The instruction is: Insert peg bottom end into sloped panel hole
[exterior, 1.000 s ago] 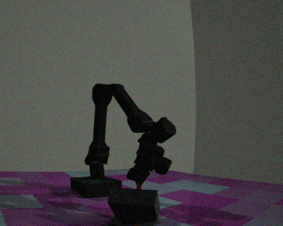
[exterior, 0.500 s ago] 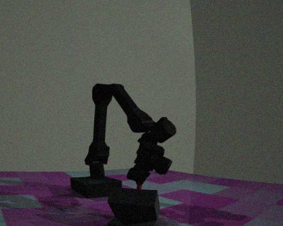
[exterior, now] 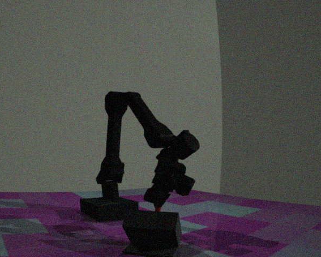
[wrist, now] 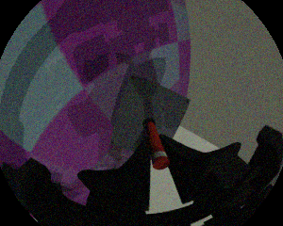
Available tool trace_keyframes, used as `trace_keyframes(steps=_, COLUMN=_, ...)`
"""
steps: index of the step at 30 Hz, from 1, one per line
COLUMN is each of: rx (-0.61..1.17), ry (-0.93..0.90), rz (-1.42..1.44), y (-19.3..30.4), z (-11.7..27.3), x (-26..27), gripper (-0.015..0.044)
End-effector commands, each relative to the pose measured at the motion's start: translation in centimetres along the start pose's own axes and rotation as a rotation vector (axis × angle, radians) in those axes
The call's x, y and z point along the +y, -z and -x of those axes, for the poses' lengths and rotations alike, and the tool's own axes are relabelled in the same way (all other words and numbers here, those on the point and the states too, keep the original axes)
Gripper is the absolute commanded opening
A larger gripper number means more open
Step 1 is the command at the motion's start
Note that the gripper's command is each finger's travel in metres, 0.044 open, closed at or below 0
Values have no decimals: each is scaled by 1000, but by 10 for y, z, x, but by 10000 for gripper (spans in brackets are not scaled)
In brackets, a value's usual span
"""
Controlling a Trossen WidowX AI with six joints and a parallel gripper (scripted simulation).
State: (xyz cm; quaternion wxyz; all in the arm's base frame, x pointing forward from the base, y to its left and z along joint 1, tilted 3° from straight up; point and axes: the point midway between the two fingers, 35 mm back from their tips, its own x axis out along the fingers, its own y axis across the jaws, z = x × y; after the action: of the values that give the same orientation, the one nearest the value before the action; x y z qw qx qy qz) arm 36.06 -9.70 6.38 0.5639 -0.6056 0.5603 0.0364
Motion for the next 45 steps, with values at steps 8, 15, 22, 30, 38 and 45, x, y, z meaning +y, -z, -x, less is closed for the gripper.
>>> trace_keyframes(steps=8, rx=1, ry=-2, rz=2, y=-1, z=-6, x=2, gripper=0)
trace_keyframes(steps=15, rx=1, ry=-2, rz=2, y=-1, z=-8, x=2, gripper=0)
trace_keyframes(steps=22, rx=1, ry=-2, rz=2, y=-1, z=-11, x=2, gripper=0)
trace_keyframes(steps=30, rx=1, ry=-2, rz=2, y=-1, z=-15, x=1, gripper=0)
trace_keyframes(steps=38, rx=1, ry=-1, rz=2, y=-1, z=-19, x=0, gripper=0)
trace_keyframes(steps=45, rx=1, ry=-1, rz=2, y=-1, z=-23, x=0, gripper=0)
